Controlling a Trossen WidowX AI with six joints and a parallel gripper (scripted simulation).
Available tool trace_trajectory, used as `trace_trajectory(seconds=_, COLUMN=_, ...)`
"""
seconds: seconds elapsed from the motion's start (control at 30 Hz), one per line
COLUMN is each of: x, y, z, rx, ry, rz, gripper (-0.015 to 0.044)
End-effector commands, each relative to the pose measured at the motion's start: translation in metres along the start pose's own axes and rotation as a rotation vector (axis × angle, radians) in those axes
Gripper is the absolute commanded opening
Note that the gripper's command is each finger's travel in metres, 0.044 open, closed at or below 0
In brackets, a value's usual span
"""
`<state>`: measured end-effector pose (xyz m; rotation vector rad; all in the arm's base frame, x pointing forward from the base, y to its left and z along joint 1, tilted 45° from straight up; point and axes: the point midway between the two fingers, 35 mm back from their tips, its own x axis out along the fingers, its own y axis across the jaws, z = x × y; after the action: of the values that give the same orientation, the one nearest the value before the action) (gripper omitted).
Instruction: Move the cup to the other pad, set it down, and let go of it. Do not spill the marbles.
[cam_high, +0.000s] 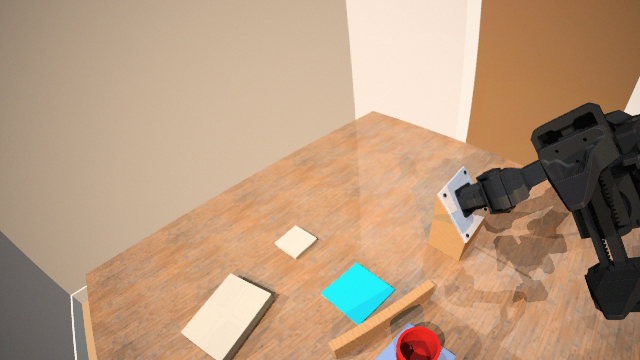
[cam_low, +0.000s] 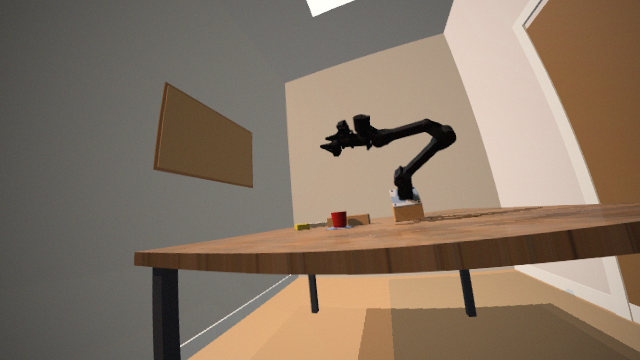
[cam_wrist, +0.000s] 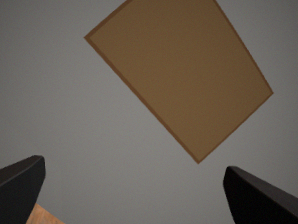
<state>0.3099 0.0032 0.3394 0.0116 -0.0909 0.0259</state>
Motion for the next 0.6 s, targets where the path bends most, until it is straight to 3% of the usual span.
trace_trajectory(seconds=0.0, x=0.002, y=0.001, z=-0.003, rx=0.007, ry=0.015, rz=0.006, gripper=0.0374)
trace_trajectory(seconds=0.17, x=0.028, y=0.024, z=-0.085, rx=0.220, ry=0.420, rz=0.127, gripper=0.0243)
trace_trajectory(seconds=0.3, x=0.025, y=0.046, z=-0.154, rx=0.457, ry=0.808, rz=0.167, gripper=0.0148)
trace_trajectory(seconds=0.57, x=-0.021, y=0.084, z=-0.239, rx=0.963, ry=1.535, rz=0.023, gripper=0.0148)
